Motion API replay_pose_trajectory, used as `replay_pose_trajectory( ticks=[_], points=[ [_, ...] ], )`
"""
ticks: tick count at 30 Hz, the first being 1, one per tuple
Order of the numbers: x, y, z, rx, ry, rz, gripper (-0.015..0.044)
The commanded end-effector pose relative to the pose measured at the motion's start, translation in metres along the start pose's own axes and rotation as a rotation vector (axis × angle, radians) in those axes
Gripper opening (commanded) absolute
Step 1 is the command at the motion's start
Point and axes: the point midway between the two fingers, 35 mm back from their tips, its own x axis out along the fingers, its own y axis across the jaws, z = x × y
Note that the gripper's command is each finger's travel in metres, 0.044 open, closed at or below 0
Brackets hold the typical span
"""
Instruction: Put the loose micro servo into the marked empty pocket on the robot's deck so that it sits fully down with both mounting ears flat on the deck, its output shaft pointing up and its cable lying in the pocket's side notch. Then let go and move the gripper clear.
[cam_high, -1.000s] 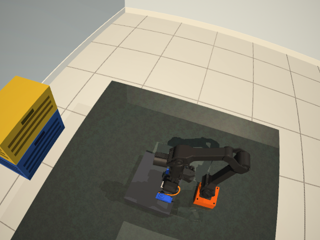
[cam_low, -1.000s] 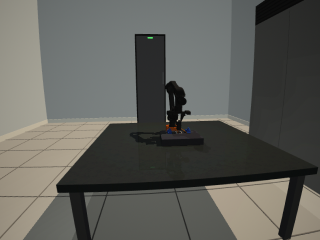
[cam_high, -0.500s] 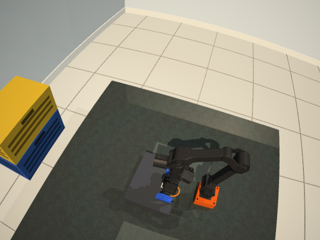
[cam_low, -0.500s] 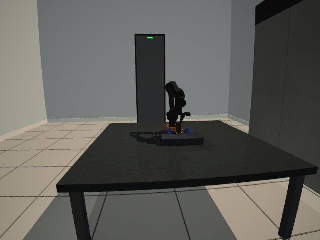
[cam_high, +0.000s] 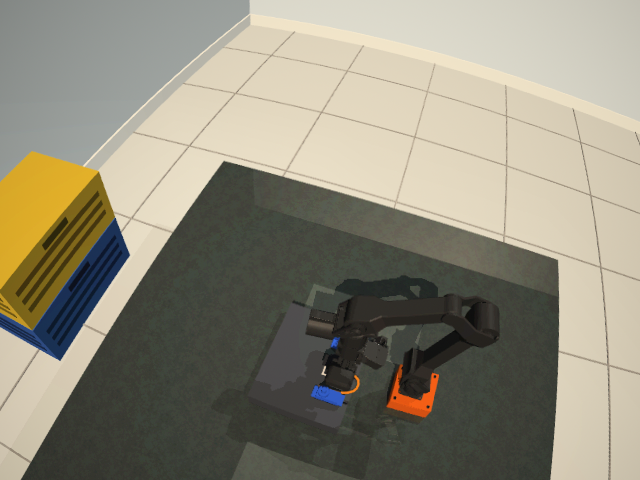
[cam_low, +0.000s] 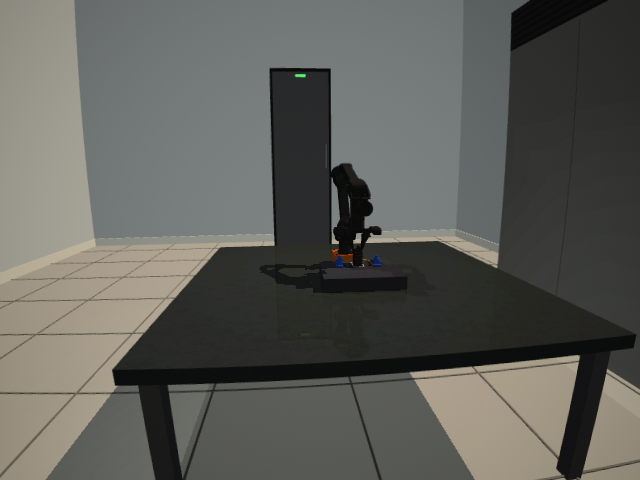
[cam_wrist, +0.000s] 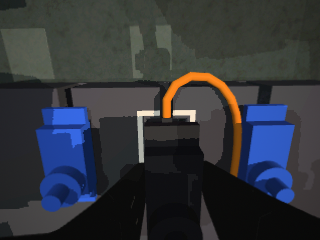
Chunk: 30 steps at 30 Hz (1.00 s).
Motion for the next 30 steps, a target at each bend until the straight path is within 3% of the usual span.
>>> replay_pose_trajectory(
  ticks=[1,30],
  points=[
    [0.004,0.0,0.0,0.007,-0.001,-0.001,0.0],
    [0.03,0.0,0.0,0.007,-0.001,-0.001,0.0]
  ],
)
